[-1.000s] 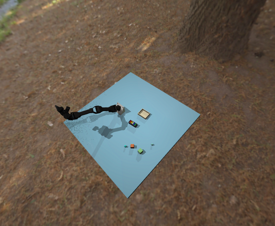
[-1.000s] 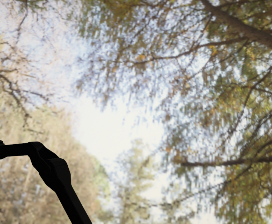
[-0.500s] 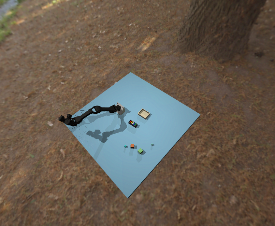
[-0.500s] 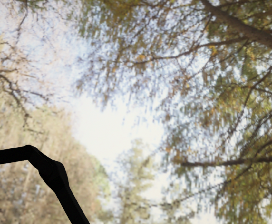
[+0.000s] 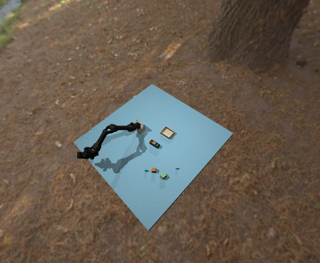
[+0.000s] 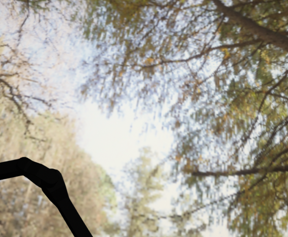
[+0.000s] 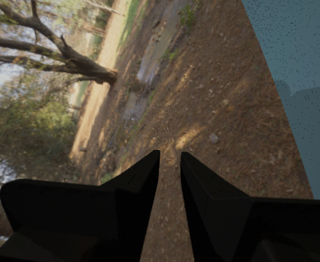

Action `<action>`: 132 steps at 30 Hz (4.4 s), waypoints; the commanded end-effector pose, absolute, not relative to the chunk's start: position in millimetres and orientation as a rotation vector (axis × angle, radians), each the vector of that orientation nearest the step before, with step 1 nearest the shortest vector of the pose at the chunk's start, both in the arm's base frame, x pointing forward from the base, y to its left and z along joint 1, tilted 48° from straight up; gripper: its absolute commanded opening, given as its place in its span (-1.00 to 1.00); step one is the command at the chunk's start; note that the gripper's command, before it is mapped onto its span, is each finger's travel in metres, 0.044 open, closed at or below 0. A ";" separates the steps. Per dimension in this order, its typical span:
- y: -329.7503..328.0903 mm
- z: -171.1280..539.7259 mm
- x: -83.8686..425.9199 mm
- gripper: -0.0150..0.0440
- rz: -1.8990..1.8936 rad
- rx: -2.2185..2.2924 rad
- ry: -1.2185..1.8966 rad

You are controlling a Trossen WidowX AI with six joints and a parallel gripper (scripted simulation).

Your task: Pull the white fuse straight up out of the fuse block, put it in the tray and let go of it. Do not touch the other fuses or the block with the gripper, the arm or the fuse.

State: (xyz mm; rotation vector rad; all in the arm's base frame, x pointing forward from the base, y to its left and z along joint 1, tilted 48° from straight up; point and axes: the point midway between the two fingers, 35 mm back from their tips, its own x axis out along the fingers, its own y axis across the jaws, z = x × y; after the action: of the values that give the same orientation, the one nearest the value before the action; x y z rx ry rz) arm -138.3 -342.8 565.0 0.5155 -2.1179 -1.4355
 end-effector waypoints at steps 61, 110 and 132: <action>-24.3 61.6 307.8 -0.26 -1.566 0.544 0.626; -47.3 41.6 300.4 -0.26 -1.566 0.544 0.624; -53.8 35.7 299.9 -0.35 -1.568 0.552 0.622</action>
State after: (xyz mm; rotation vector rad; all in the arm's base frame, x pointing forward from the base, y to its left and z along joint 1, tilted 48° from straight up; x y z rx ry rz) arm 299.7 -53.8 35.5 0.5513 0.6223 -1.5685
